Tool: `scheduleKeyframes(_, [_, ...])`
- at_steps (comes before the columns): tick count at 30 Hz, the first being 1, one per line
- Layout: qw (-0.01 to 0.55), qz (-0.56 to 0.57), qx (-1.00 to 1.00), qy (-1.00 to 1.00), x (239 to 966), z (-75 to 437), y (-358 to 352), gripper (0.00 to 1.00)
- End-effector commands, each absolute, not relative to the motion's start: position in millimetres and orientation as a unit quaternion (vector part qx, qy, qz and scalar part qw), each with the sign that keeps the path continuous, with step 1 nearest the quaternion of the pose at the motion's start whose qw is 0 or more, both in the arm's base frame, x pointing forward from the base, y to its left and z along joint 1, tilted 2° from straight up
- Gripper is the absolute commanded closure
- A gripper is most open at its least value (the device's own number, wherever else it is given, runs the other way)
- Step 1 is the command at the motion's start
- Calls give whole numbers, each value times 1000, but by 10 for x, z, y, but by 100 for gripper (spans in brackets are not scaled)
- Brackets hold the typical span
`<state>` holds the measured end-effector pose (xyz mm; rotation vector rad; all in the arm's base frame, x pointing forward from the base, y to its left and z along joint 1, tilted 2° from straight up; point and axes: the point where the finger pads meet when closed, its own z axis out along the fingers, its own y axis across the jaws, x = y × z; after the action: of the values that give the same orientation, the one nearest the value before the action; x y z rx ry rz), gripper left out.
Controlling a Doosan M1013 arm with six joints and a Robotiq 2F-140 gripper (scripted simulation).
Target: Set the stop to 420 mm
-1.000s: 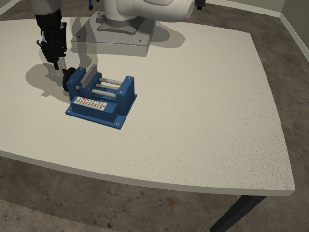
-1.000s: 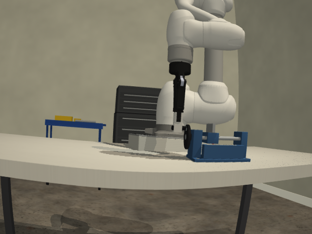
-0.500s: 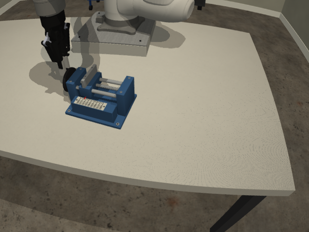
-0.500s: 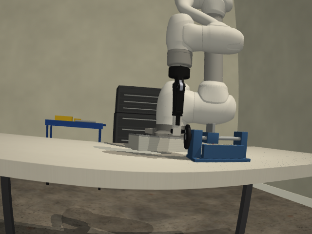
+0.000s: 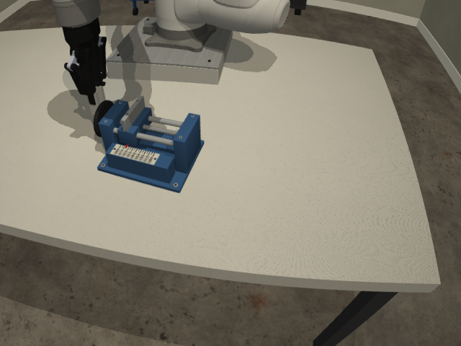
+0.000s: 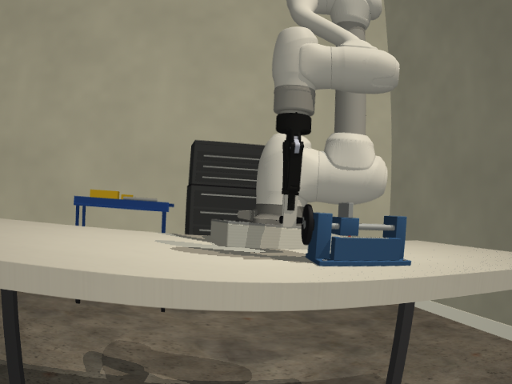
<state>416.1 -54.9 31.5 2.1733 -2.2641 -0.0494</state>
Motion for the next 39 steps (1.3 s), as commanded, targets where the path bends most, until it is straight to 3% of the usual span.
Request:
scheduleKeyframes(1, [1, -18, 690, -723, 4151, 253, -555, 96])
scheduleKeyframes(39, [1, -18, 690, -723, 4229, 6, -553, 96])
